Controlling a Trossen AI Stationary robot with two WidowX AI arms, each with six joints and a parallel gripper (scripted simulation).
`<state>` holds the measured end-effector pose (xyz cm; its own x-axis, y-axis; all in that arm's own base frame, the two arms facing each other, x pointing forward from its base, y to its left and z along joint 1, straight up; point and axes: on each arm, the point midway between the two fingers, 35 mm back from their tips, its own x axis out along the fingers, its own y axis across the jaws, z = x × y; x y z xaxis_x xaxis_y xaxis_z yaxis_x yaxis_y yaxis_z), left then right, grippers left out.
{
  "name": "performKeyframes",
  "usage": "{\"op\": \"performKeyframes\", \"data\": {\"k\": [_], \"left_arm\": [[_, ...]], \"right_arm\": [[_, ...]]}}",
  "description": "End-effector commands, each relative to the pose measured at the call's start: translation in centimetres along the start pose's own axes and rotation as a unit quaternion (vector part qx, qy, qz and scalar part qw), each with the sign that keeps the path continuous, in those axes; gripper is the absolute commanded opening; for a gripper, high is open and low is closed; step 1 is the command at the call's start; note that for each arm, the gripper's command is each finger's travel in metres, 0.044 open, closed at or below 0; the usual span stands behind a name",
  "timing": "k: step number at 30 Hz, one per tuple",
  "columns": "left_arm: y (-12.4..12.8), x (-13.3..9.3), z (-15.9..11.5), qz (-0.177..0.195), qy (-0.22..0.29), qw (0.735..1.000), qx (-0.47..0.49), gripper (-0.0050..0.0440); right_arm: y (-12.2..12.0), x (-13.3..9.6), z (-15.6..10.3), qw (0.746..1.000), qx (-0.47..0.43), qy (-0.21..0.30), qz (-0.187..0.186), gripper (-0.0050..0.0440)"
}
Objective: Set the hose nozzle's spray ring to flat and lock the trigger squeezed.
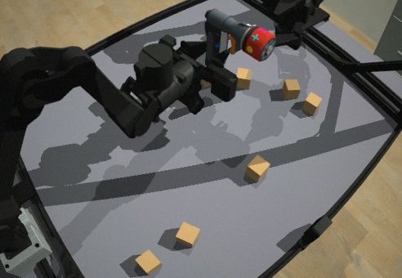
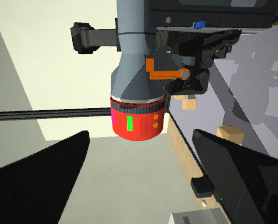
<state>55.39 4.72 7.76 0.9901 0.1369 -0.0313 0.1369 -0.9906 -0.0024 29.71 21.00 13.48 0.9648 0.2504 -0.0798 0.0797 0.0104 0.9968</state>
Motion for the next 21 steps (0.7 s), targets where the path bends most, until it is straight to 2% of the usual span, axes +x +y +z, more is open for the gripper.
{"op": "performKeyframes", "data": {"k": [1, 21], "left_arm": [[-0.1, 0.2, -1.2, -0.001, 0.016, 1.0, -0.001, 0.0], [-0.1, 0.2, -1.2, -0.001, 0.016, 1.0, -0.001, 0.0]], "right_arm": [[-0.1, 0.6, -0.1, 1.0, -0.003, 0.0, 0.003, 0.04], [0.1, 3.5, -0.1, 1.0, -0.003, 0.0, 0.01, 0.04]]}}
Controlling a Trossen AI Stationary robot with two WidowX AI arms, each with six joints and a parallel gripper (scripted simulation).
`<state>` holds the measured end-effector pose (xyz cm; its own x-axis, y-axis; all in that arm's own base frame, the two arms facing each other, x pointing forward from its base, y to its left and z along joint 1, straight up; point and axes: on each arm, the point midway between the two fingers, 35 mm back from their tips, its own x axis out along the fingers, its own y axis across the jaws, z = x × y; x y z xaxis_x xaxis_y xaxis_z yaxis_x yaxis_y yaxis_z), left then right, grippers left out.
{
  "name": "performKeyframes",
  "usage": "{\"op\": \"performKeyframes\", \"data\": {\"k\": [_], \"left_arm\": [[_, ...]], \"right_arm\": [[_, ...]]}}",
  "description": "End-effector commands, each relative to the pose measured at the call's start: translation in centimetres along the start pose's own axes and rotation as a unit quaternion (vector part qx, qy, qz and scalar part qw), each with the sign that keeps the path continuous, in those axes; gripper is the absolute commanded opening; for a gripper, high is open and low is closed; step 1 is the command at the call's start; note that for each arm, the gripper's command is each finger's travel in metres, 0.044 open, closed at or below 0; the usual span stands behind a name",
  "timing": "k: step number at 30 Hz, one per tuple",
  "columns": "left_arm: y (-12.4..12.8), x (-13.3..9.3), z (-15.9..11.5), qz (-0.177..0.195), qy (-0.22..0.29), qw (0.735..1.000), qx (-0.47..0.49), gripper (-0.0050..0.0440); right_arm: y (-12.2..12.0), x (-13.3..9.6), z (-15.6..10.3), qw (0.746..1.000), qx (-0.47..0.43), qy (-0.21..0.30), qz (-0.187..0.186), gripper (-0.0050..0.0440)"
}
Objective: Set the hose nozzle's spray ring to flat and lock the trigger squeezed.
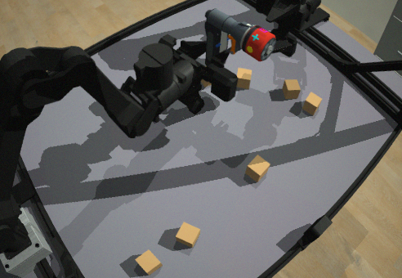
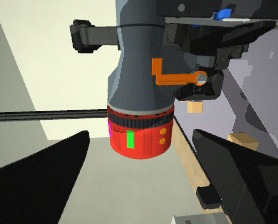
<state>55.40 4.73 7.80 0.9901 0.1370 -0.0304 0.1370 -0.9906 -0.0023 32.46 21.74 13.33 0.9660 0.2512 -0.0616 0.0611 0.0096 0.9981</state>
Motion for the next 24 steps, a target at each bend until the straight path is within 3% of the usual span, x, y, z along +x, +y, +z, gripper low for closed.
{"op": "performKeyframes", "data": {"k": [1, 24], "left_arm": [[0.0, 0.2, -1.1, -0.001, 0.015, 1.0, -0.001, 0.0], [0.0, 0.2, -1.1, -0.001, 0.015, 1.0, -0.001, 0.0]], "right_arm": [[0.0, 0.8, -0.1, 1.0, -0.001, 0.0, 0.001, 0.04], [0.2, 4.3, -0.1, 1.0, -0.002, 0.0, 0.004, 0.04]]}}
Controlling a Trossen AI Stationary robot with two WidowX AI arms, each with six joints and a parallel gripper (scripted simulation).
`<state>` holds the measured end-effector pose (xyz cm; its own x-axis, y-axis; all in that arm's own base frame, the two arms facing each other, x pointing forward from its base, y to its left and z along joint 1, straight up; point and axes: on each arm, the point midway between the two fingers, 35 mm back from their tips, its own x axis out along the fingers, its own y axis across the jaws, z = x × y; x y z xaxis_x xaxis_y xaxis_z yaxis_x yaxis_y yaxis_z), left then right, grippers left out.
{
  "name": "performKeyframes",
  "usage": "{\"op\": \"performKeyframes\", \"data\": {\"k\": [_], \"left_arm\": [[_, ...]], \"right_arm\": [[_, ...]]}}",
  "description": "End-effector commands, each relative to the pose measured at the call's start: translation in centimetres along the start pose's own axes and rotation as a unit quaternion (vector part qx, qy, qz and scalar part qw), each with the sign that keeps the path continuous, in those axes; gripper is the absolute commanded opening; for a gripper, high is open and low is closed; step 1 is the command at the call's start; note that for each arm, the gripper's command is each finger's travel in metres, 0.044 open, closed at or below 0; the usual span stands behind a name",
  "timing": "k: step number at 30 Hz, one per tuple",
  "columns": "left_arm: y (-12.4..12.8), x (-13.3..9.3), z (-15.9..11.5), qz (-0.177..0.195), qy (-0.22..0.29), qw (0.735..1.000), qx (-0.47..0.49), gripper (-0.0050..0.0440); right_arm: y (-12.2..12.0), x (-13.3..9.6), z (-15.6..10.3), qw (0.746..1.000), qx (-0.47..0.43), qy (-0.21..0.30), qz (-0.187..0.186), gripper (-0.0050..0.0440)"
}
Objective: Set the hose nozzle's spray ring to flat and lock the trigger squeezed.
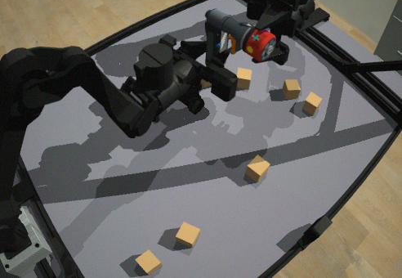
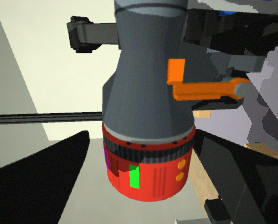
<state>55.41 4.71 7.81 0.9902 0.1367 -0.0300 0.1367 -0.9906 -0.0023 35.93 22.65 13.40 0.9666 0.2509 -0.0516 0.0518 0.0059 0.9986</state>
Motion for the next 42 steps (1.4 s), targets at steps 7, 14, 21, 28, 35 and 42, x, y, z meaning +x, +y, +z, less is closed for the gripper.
{"op": "performKeyframes", "data": {"k": [7, 14, 21, 28, 35, 42], "left_arm": [[-0.07, 0.2, -1.12, -0.001, 0.015, 1.0, -0.001, 0.0], [-0.07, 0.2, -1.12, -0.001, 0.015, 1.0, -0.001, 0.0], [-0.07, 0.2, -1.12, -0.001, 0.015, 1.0, -0.001, 0.0], [-0.07, 0.2, -1.12, -0.001, 0.015, 1.0, -0.001, 0.0], [-0.07, 0.2, -1.12, -0.001, 0.015, 1.0, -0.001, 0.0], [-0.07, 0.2, -1.12, -0.001, 0.015, 1.0, -0.001, 0.0]], "right_arm": [[-0.09, 1.52, 0.01, 1.0, -0.002, 0.0, 0.0, 0.04], [-0.1, 1.76, 0.03, 1.0, -0.002, 0.0, 0.0, 0.04], [-0.1, 1.76, 0.03, 1.0, -0.002, 0.0, 0.0, 0.04], [-0.12, 1.78, -0.03, 1.0, 0.0, -0.001, 0.002, 0.0325], [-0.12, 1.78, -0.03, 1.0, 0.0, -0.001, 0.002, 0.0279], [-0.12, 1.78, -0.03, 1.0, 0.0, -0.001, 0.002, 0.0245]]}}
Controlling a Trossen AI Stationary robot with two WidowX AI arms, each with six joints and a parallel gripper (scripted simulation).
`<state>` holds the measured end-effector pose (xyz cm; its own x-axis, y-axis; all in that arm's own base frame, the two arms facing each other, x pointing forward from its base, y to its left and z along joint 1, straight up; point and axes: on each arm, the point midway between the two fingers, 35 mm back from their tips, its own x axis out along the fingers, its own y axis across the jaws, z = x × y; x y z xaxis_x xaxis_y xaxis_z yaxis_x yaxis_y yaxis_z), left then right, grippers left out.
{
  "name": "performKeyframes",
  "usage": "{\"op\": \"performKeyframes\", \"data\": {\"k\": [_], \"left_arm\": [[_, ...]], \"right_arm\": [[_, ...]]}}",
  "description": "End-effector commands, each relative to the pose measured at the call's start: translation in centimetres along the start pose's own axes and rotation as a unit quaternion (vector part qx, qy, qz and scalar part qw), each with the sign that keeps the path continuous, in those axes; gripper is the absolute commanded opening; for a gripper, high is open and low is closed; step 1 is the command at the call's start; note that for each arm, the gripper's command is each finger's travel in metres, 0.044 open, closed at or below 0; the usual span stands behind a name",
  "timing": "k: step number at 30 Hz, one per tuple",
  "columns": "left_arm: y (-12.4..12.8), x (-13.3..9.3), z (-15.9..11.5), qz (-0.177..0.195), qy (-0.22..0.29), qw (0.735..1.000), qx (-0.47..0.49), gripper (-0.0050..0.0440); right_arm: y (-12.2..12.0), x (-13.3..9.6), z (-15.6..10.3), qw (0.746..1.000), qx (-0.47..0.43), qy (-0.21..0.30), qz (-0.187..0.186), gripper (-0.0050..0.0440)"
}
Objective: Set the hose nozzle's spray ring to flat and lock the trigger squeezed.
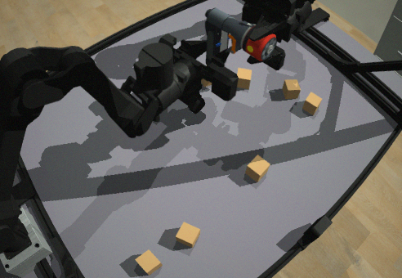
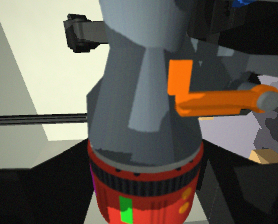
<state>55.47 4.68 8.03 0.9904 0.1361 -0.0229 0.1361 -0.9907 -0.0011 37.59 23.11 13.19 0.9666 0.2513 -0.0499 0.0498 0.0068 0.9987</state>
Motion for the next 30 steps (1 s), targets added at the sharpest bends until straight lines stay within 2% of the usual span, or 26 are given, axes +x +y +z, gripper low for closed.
{"op": "performKeyframes", "data": {"k": [1, 2, 7, 12, 14, 29, 30], "left_arm": [[-0.1, 0.16, -0.89, -0.002, 0.011, 1.0, -0.001, 0.0], [-0.1, 0.16, -0.89, -0.002, 0.011, 1.0, -0.001, 0.0], [-0.1, 0.16, -0.89, -0.002, 0.011, 1.0, -0.001, 0.0], [-0.1, 0.16, -0.89, -0.002, 0.011, 1.0, -0.001, 0.0], [-0.1, 0.16, -0.89, -0.002, 0.011, 1.0, -0.001, 0.0], [-0.1, 0.16, -0.89, -0.002, 0.011, 1.0, -0.001, 0.0], [-0.1, 0.16, -0.89, -0.002, 0.011, 1.0, -0.001, 0.0]], "right_arm": [[0.0, 0.05, -0.01, 1.0, 0.001, -0.001, 0.001, 0.0239], [0.0, 0.05, -0.01, 1.0, 0.001, -0.001, 0.001, 0.0232], [0.03, 0.06, 0.0, 1.0, -0.001, 0.0, -0.001, 0.0112], [-0.09, 0.14, -0.04, 0.999, -0.001, 0.001, -0.034, 0.0], [-0.09, 0.14, -0.04, 0.999, -0.001, 0.001, -0.034, 0.0], [-0.24, 0.65, -0.19, 0.982, 0.005, -0.003, -0.191, 0.0], [-0.24, 0.65, -0.19, 0.982, 0.005, -0.003, -0.191, 0.0]]}}
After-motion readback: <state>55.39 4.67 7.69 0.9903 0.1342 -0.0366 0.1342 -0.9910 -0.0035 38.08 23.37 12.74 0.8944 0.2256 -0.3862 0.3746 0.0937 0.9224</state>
